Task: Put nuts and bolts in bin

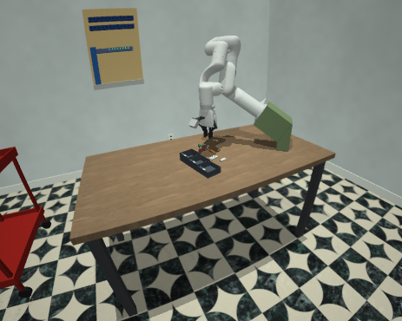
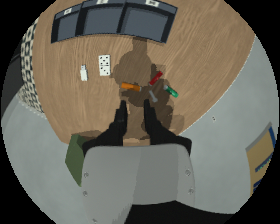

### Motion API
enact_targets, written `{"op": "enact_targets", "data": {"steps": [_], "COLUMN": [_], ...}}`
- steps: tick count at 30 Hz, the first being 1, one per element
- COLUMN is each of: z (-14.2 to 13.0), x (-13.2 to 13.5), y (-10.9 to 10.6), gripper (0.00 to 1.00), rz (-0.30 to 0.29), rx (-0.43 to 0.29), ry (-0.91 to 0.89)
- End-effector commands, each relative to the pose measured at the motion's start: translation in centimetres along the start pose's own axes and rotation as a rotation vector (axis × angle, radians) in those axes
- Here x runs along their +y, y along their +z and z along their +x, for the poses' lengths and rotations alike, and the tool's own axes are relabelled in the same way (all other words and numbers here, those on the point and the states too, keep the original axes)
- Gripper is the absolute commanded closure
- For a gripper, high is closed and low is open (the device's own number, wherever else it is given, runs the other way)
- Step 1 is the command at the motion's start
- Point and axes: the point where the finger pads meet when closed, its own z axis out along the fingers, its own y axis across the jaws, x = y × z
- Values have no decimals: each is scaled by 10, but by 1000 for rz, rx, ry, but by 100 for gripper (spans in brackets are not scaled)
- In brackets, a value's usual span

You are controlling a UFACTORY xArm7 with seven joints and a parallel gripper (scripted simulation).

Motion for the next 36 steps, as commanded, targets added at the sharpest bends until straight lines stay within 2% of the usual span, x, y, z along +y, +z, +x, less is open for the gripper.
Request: {"op": "enact_targets", "data": {"steps": [1,36], "z": [-34,-37], "x": [23,25], "y": [18,20], "gripper": [71,71], "rz": [1,1], "rx": [1,2], "ry": [157,157]}}
